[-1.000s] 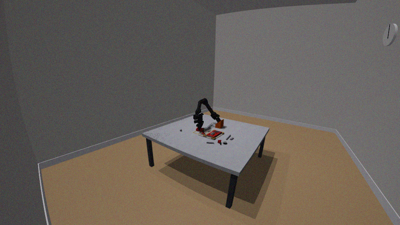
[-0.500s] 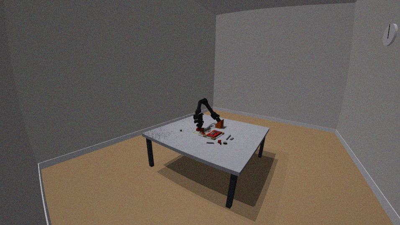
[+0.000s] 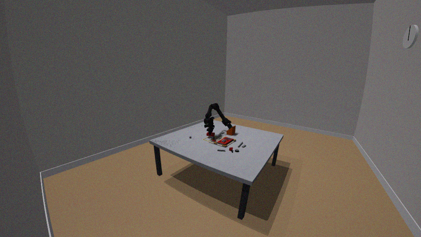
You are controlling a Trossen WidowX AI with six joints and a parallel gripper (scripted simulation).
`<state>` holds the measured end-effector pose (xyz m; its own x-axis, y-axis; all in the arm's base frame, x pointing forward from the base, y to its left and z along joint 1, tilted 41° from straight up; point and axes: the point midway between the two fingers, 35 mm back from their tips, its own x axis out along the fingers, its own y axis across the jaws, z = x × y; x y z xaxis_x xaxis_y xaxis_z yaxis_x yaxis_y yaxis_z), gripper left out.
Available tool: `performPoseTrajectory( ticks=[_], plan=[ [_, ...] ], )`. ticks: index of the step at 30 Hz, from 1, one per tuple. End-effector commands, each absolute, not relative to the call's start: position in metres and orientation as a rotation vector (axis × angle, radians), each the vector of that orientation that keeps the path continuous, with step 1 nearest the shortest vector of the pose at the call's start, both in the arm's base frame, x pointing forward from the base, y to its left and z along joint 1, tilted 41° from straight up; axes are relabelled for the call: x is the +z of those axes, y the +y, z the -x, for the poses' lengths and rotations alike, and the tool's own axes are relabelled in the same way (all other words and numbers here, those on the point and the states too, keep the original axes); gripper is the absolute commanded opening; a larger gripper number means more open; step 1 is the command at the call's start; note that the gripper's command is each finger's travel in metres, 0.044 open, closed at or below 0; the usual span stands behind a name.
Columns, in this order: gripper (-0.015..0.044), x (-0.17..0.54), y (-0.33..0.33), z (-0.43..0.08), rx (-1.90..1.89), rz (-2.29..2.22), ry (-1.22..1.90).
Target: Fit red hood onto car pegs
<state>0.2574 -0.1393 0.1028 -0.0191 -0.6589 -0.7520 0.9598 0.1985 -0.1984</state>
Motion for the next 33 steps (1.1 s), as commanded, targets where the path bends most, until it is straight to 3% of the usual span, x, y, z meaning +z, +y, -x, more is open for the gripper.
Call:
performPoseTrajectory(
  ticks=[1,23,33],
  plan=[
    [0.0000,0.113,-0.132,-0.258,-1.357,-0.443,0.858],
    [0.0000,0.154,-0.095,-0.259,-1.356,-0.445,0.860],
    [0.0000,0.141,-0.084,-0.275,-1.290,-0.361,0.942]
  ],
)
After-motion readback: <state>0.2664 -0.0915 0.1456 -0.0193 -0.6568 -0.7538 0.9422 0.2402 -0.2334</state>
